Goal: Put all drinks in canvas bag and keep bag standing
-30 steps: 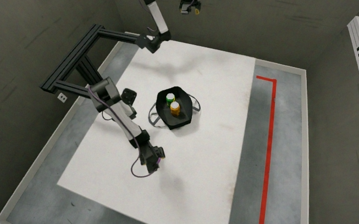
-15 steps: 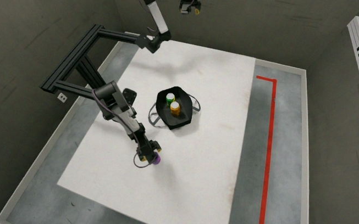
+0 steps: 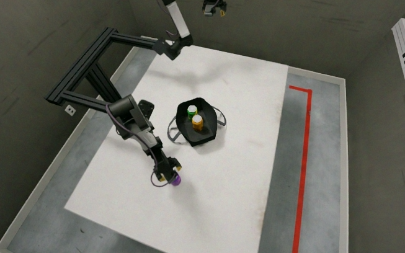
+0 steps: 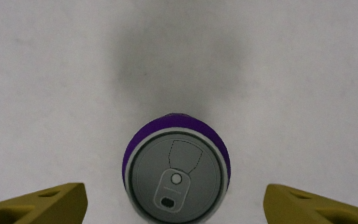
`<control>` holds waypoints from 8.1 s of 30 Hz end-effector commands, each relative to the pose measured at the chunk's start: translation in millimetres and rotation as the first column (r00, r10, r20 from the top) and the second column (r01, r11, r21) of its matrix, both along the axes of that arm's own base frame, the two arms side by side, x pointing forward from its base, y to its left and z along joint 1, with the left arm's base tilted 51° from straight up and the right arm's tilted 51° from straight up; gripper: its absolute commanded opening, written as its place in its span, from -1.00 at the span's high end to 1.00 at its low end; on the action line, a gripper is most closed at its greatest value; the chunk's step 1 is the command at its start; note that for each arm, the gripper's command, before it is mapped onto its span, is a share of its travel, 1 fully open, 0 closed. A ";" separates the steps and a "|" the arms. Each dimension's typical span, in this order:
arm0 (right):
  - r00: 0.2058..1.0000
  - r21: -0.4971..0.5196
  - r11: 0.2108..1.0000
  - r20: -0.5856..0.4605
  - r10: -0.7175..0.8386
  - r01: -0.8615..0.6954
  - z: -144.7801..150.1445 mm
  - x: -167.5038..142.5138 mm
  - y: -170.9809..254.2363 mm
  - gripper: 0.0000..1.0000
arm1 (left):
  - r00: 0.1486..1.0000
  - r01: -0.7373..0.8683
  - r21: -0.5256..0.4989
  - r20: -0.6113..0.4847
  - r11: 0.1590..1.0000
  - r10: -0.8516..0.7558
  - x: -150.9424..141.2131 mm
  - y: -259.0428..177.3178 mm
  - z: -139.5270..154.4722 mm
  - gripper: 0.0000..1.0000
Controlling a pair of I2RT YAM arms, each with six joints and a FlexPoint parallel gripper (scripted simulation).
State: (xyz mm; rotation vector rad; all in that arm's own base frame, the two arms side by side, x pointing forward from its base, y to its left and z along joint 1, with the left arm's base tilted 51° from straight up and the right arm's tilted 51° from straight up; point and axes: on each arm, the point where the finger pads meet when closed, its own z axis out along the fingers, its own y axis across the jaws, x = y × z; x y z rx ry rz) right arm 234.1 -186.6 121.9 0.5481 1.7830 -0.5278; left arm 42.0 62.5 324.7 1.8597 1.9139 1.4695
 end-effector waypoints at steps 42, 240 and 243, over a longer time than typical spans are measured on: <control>0.999 -0.043 0.999 0.043 0.007 -0.005 -20.8 36.6 -30.4 -0.68 | 1.000 0.004 0.013 0.031 1.000 -0.004 -7.5 -4.7 8.0 -0.73; 0.996 -0.043 0.999 0.085 -0.016 0.020 50.8 -26.5 89.3 -0.35 | 1.000 0.003 0.013 0.031 1.000 -0.004 -7.5 -4.7 7.9 -0.73; 0.991 -0.035 0.995 0.100 -0.092 0.096 42.1 -31.4 85.0 -0.35 | 1.000 0.003 0.013 0.031 1.000 -0.004 -7.5 -4.7 7.9 -0.73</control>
